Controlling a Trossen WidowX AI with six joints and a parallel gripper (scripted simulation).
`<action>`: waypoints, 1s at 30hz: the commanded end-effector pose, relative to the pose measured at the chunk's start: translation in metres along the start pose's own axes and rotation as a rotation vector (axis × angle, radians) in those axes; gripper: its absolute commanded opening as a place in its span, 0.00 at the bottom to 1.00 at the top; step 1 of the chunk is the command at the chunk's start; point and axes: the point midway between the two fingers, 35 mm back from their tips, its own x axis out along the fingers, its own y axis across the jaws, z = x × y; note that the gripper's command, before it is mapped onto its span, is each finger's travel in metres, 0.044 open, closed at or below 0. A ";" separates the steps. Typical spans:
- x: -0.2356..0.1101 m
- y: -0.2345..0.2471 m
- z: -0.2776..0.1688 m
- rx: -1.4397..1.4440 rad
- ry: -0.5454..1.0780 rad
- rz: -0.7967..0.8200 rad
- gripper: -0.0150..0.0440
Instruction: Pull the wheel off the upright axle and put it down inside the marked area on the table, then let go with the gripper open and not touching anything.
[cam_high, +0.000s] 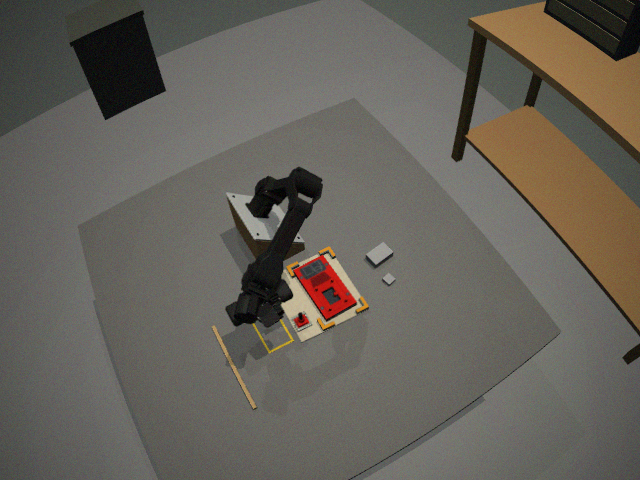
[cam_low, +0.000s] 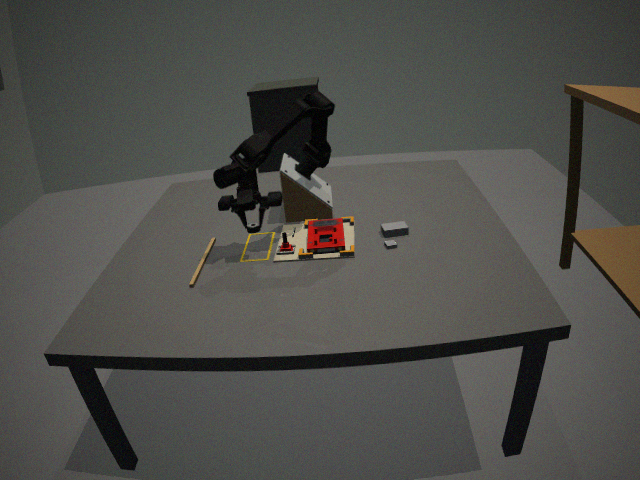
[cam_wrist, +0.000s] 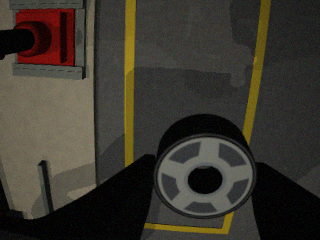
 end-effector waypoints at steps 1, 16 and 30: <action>0.027 0.003 -0.004 0.008 0.011 0.015 0.25; 0.056 0.005 -0.007 0.004 0.021 0.014 0.57; 0.003 0.004 -0.009 0.016 0.011 0.022 0.81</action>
